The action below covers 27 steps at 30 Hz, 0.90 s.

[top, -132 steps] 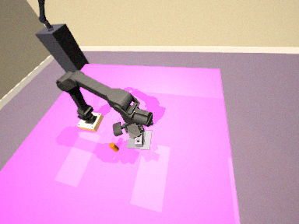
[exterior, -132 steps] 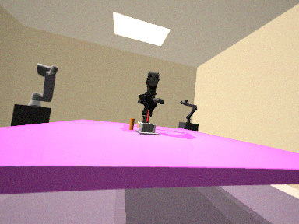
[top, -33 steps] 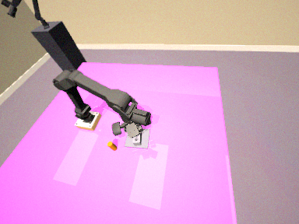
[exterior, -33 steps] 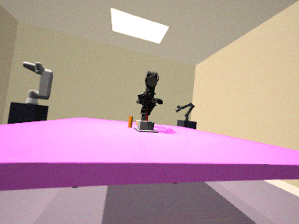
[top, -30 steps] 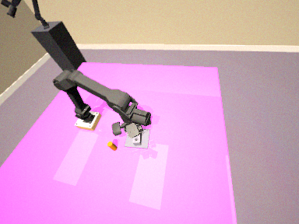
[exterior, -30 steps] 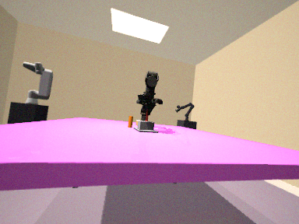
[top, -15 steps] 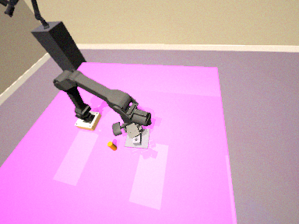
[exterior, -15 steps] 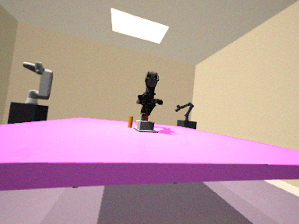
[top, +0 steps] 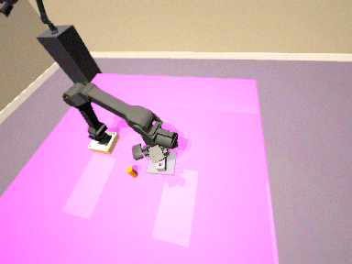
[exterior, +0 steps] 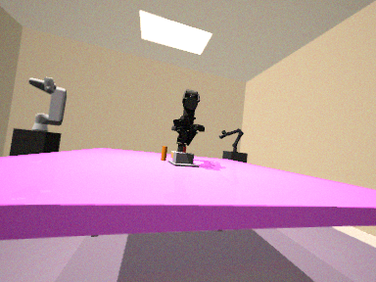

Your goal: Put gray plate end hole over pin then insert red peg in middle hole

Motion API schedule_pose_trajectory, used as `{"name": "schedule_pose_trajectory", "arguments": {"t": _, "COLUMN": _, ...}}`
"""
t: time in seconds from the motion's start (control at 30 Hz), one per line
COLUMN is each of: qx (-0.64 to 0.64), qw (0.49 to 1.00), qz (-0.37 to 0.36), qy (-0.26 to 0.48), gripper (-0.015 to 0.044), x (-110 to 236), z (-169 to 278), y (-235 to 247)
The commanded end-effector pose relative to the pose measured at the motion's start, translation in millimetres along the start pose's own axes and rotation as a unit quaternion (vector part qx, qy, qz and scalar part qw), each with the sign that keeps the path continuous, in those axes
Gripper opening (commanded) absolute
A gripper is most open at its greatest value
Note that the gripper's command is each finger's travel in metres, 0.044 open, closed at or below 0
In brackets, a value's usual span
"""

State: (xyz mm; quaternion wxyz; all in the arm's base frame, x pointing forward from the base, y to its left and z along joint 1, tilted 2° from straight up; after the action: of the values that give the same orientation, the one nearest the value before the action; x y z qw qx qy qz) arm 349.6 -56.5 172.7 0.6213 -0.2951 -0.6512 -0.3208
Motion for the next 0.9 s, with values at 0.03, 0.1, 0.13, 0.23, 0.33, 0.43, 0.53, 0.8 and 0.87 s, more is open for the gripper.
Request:
{"name": "schedule_pose_trajectory", "arguments": {"t": 0.03, "qx": 0.000, "qw": 1.000, "qz": -0.001, "qy": 0.001, "gripper": 0.0150, "x": 2, "z": 0, "y": 0}}
{"name": "schedule_pose_trajectory", "arguments": {"t": 0.1, "qx": 0.001, "qw": 1.000, "qz": -0.001, "qy": 0.002, "gripper": 0.0150, "x": 4, "z": 0, "y": 0}}
{"name": "schedule_pose_trajectory", "arguments": {"t": 0.13, "qx": 0.001, "qw": 1.000, "qz": -0.001, "qy": 0.002, "gripper": 0.0150, "x": 4, "z": 0, "y": -1}}
{"name": "schedule_pose_trajectory", "arguments": {"t": 0.23, "qx": 0.001, "qw": 1.000, "qz": -0.001, "qy": 0.002, "gripper": 0.0150, "x": 6, "z": 0, "y": -2}}
{"name": "schedule_pose_trajectory", "arguments": {"t": 0.33, "qx": 0.001, "qw": 1.000, "qz": -0.001, "qy": 0.002, "gripper": 0.0150, "x": 8, "z": 1, "y": -2}}
{"name": "schedule_pose_trajectory", "arguments": {"t": 0.43, "qx": 0.001, "qw": 1.000, "qz": -0.001, "qy": 0.002, "gripper": 0.0150, "x": 10, "z": 1, "y": -3}}
{"name": "schedule_pose_trajectory", "arguments": {"t": 0.53, "qx": 0.001, "qw": 1.000, "qz": -0.001, "qy": 0.002, "gripper": 0.0150, "x": 12, "z": 1, "y": -4}}
{"name": "schedule_pose_trajectory", "arguments": {"t": 0.8, "qx": 0.001, "qw": 1.000, "qz": -0.001, "qy": 0.002, "gripper": 0.0150, "x": 17, "z": 2, "y": -6}}
{"name": "schedule_pose_trajectory", "arguments": {"t": 0.87, "qx": 0.001, "qw": 1.000, "qz": -0.001, "qy": 0.002, "gripper": 0.0150, "x": 18, "z": 2, "y": -6}}
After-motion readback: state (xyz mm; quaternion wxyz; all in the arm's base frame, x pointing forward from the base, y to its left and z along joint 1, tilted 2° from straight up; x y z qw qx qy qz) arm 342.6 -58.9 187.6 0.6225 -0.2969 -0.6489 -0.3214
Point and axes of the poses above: the point midway between the two fingers, 35 mm back from their tips, its own x axis back along the fingers, its own y axis across the jaws, z = x × y, the point moved 7 cm from there along x, back along the fingers, and after that the axes turned 8 degrees about x, right-handed, at the moved point
